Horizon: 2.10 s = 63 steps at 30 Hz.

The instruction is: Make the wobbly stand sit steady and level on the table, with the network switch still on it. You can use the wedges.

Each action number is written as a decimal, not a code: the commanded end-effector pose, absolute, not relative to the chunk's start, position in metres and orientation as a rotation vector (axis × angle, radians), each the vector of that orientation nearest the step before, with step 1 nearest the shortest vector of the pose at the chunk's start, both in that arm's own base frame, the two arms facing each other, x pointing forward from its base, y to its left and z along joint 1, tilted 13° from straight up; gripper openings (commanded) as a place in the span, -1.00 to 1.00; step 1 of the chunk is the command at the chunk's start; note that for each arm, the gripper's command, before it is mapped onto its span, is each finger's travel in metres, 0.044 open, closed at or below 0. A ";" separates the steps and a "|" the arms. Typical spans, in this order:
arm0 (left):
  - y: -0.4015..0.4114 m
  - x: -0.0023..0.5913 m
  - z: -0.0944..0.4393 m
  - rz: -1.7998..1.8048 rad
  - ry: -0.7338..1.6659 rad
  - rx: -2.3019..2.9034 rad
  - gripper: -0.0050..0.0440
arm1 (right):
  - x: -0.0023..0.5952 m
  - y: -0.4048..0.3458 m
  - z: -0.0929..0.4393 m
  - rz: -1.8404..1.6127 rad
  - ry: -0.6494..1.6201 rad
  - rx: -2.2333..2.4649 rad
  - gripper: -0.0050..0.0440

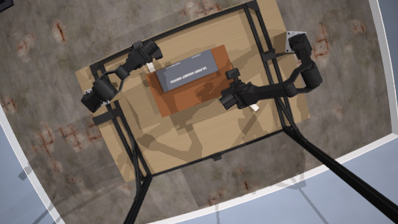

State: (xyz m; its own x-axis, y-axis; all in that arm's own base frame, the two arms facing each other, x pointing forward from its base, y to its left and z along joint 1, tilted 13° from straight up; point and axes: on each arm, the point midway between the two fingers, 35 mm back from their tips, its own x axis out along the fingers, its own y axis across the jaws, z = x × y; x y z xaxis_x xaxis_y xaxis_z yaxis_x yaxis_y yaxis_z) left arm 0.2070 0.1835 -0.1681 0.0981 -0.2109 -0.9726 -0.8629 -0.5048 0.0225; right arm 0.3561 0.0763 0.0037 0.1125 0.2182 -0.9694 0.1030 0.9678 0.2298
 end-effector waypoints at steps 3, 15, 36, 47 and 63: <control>0.183 0.208 -0.167 1.436 1.049 -1.798 -0.80 | 0.355 0.075 -0.005 0.075 1.473 0.262 -0.80; 0.174 0.213 -0.165 1.436 1.049 -1.798 -0.80 | 0.355 0.075 -0.005 0.075 1.473 0.262 -0.80; 0.164 0.219 -0.162 1.436 1.049 -1.798 -0.80 | 0.355 0.075 -0.005 0.075 1.473 0.262 -0.80; 0.158 0.223 -0.160 1.436 1.049 -1.798 -0.80 | 0.355 0.075 -0.005 0.075 1.473 0.262 -0.80; 0.154 0.225 -0.159 1.436 1.049 -1.798 -0.80 | 0.355 0.075 -0.005 0.075 1.473 0.262 -0.80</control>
